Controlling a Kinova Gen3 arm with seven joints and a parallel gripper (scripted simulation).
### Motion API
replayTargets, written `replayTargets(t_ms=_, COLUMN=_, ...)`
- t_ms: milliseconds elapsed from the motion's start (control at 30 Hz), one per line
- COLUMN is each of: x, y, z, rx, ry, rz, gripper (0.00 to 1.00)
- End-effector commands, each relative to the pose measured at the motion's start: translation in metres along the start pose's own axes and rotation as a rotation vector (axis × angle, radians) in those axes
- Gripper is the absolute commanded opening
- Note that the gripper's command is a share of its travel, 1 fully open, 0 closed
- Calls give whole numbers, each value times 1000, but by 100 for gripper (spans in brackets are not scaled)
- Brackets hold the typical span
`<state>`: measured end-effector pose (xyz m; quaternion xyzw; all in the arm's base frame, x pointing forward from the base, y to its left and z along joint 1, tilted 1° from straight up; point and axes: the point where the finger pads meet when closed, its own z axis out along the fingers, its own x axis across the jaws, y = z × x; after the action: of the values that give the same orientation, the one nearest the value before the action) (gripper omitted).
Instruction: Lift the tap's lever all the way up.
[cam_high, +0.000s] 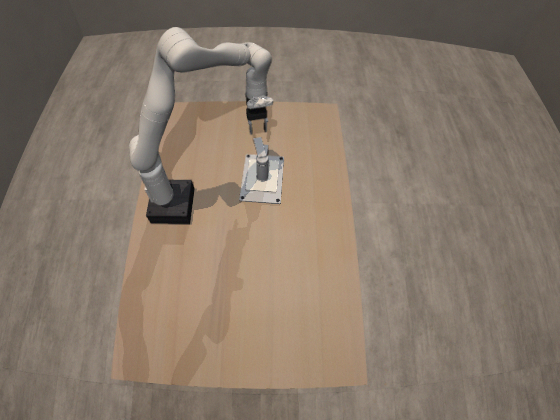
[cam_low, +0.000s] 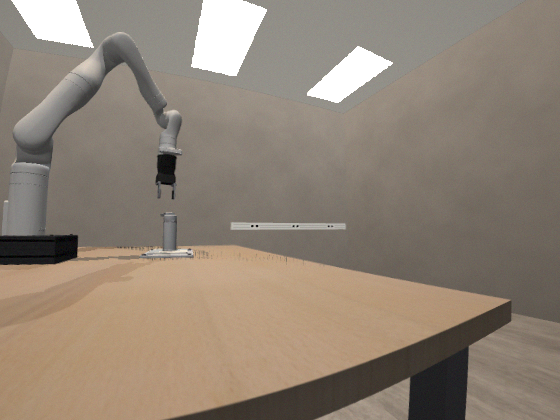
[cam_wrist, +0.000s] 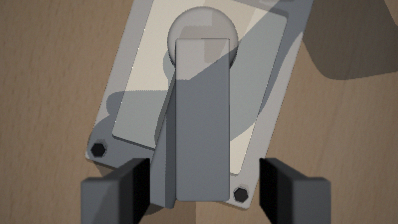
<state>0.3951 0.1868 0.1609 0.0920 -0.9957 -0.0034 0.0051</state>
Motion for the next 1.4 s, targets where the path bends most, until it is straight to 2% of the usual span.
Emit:
replayTargets(t_ms=0, x=0, y=0, z=2, rx=0, ry=-1, rz=0, gripper=100)
replayTargets(t_ms=867, x=-1, y=1, z=38, rx=0, ry=-1, rz=0, gripper=100)
replayTargets(t_ms=1367, x=-1, y=1, z=50, rx=0, ry=-1, rz=0, gripper=100)
